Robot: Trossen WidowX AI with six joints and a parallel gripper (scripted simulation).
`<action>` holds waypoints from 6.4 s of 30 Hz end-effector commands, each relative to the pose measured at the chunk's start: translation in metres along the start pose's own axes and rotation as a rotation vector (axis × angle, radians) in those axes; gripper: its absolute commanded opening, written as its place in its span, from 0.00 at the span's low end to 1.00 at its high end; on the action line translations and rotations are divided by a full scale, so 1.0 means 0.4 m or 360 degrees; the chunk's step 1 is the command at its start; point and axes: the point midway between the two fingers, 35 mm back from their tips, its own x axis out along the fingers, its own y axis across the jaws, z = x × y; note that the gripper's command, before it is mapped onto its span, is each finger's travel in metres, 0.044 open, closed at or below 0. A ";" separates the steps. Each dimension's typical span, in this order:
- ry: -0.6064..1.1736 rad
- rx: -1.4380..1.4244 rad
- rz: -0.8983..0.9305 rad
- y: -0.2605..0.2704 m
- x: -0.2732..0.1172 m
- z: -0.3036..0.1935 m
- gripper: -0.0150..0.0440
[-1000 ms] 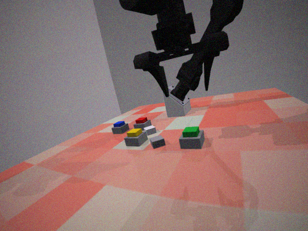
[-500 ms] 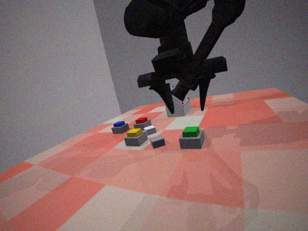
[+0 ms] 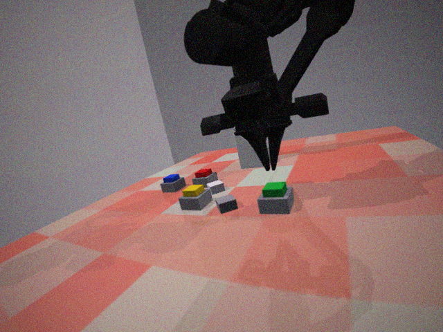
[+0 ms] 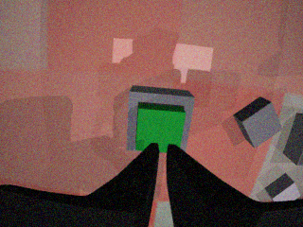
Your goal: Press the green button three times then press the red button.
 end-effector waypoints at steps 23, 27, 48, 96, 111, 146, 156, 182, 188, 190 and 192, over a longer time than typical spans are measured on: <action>0.0002 0.0012 0.0010 0.001 0.083 -0.003 0.29; 0.0002 0.0012 0.0010 0.001 0.083 -0.003 0.29; -0.0007 -0.0003 0.0002 0.001 0.073 0.002 0.29; 0.0002 0.0012 0.0010 0.001 0.083 -0.003 0.29; 0.0002 0.0012 0.0008 0.000 0.003 -0.003 0.29; 0.0002 0.0012 0.0010 0.001 0.083 -0.003 0.29; 0.0002 0.0012 0.0010 0.001 0.083 -0.003 0.29; -0.0010 0.0033 -0.0072 -0.229 -0.172 -0.055 0.29; 0.0005 0.0039 -0.0077 -0.444 -0.176 -0.196 0.29; 0.0009 0.0033 -0.0054 -0.501 -0.168 -0.261 0.29; 0.0011 0.0024 -0.0025 -0.542 -0.158 -0.320 0.29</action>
